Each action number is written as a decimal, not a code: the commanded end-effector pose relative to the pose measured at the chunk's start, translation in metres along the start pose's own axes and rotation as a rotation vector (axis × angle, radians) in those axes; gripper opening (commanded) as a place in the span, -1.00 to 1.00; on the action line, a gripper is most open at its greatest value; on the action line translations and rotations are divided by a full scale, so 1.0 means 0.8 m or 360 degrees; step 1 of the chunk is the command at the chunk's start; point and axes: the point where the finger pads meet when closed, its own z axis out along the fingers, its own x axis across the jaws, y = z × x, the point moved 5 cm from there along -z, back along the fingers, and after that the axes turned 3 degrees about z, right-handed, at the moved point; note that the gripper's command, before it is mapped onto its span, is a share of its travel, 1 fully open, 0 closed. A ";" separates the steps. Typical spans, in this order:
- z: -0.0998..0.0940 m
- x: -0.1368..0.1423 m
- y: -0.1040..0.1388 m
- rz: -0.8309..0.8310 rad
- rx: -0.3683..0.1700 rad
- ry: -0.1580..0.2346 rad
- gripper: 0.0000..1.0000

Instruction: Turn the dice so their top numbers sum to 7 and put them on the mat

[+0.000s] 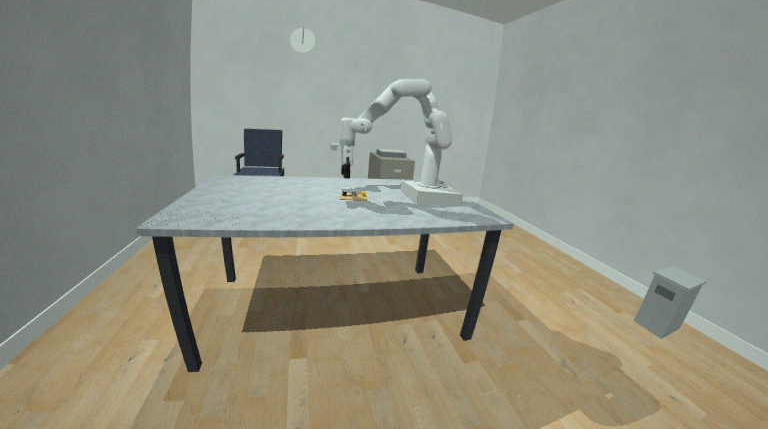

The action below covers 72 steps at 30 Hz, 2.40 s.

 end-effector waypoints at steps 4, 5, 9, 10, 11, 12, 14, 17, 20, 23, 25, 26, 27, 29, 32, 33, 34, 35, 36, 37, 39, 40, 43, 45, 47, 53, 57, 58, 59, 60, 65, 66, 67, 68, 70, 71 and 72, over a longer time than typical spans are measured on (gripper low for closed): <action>-0.002 0.000 -0.002 0.0000 0.0007 0.0000 1.00; -0.002 0.000 -0.002 0.0000 0.0007 0.0000 1.00; -0.002 0.000 -0.002 0.0000 0.0007 0.0000 1.00; -0.002 0.000 -0.002 0.0000 0.0007 0.0000 1.00; -0.002 0.000 -0.002 0.0000 0.0007 0.0000 1.00; -0.002 0.000 -0.002 0.0000 0.0007 0.0000 1.00; -0.003 0.000 -0.002 0.0000 0.0007 0.0000 1.00; -0.008 0.000 -0.002 0.0000 0.0007 0.0000 1.00; -0.019 -0.001 -0.002 0.0000 0.0007 0.0000 1.00; -0.036 -0.001 -0.001 0.0000 0.0007 0.0000 1.00; -0.048 -0.002 -0.001 0.0000 0.0007 0.0000 1.00; -0.048 -0.002 -0.001 0.0000 0.0007 0.0000 1.00; -0.048 -0.002 -0.001 0.0000 0.0007 0.0000 1.00; -0.061 -0.002 -0.001 0.0000 0.0007 0.0000 1.00; -0.079 -0.002 -0.001 0.0000 0.0007 0.0000 1.00; -0.084 -0.003 -0.001 0.0000 0.0007 0.0000 1.00; -0.089 -0.003 -0.001 0.0000 0.0007 0.0000 1.00; -0.093 -0.003 -0.001 0.0000 0.0007 0.0000 1.00; -0.097 -0.003 -0.001 0.0000 0.0007 0.0000 1.00; -0.099 -0.003 -0.001 0.0000 0.0007 0.0000 1.00; -0.103 -0.003 -0.001 0.0000 0.0007 0.0000 1.00; -0.104 -0.003 -0.001 0.0000 0.0007 0.0000 1.00; -0.105 -0.003 -0.001 0.0000 0.0007 0.0000 1.00; -0.105 -0.003 -0.001 0.0000 0.0007 0.0000 1.00; -0.105 -0.003 -0.001 0.0000 0.0007 0.0000 1.00; -0.105 -0.003 -0.001 0.0000 0.0007 0.0000 1.00; -0.105 -0.003 -0.001 0.0000 0.0007 0.0000 1.00; -0.105 -0.003 -0.001 0.0000 0.0007 0.0000 1.00; -0.105 -0.003 -0.001 0.0000 0.0007 0.0000 1.00; -0.105 -0.003 -0.001 0.0000 0.0007 0.0000 1.00; -0.105 -0.003 -0.001 0.0000 0.0007 0.0000 1.00; -0.105 -0.003 -0.001 0.0000 0.0007 0.0000 1.00; -0.105 -0.003 -0.001 0.0000 0.0007 0.0000 1.00; -0.105 -0.003 -0.001 0.0000 0.0007 0.0000 1.00; -0.105 -0.003 -0.001 0.0000 0.0007 0.0000 1.00; -0.105 -0.003 -0.001 0.0000 0.0007 0.0000 1.00; -0.105 -0.003 -0.001 0.0000 0.0007 0.0000 1.00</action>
